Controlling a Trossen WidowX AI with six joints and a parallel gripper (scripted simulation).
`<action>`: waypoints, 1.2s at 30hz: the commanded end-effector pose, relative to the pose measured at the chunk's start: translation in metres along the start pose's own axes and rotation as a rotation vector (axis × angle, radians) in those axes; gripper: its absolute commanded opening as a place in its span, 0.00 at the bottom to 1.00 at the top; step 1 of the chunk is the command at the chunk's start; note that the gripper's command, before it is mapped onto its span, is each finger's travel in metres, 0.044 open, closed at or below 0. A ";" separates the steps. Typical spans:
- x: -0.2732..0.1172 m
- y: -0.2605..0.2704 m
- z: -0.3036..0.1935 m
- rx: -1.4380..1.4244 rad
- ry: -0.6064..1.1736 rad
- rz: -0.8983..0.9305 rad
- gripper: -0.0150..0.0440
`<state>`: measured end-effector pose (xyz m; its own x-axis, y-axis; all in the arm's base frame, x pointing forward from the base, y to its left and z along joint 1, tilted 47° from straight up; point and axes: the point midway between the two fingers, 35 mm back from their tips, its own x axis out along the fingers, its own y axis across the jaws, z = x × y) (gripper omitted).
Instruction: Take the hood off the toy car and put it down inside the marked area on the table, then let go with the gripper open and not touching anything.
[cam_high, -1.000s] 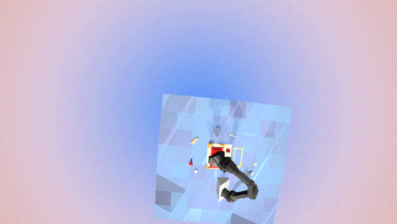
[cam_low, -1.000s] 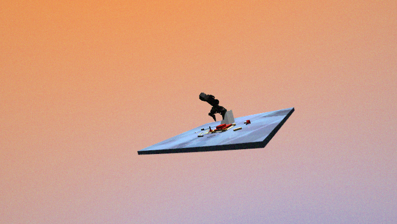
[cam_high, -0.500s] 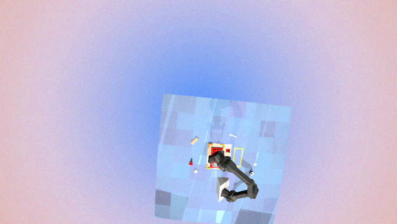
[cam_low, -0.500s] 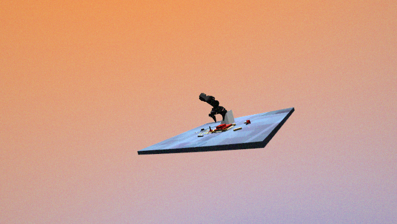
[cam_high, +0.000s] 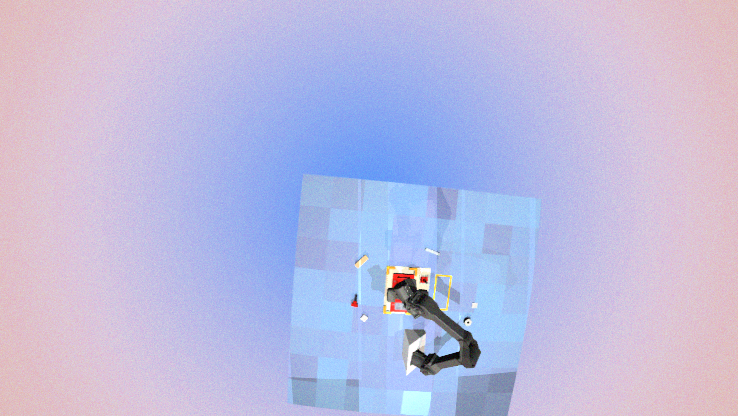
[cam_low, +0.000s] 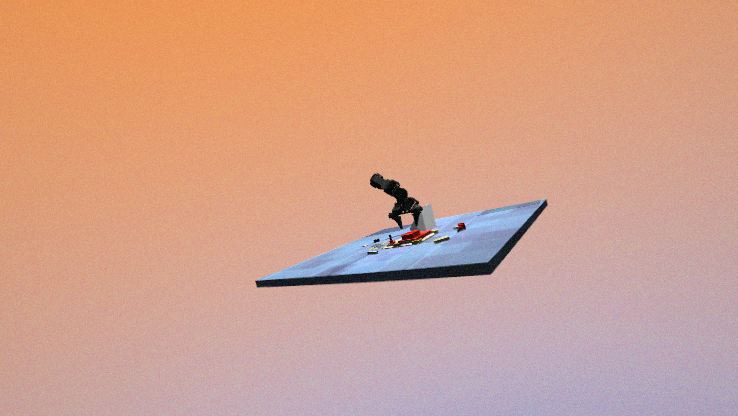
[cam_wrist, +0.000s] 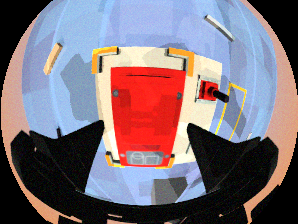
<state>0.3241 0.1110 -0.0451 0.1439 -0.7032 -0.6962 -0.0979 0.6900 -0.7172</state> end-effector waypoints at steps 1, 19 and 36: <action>0.004 0.000 0.000 -0.005 -0.002 -0.006 1.00; 0.016 -0.001 -0.001 -0.005 -0.002 -0.007 1.00; 0.025 -0.001 -0.001 -0.005 -0.002 -0.008 1.00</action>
<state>0.3260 0.0937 -0.0607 0.1432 -0.7053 -0.6943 -0.0983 0.6880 -0.7190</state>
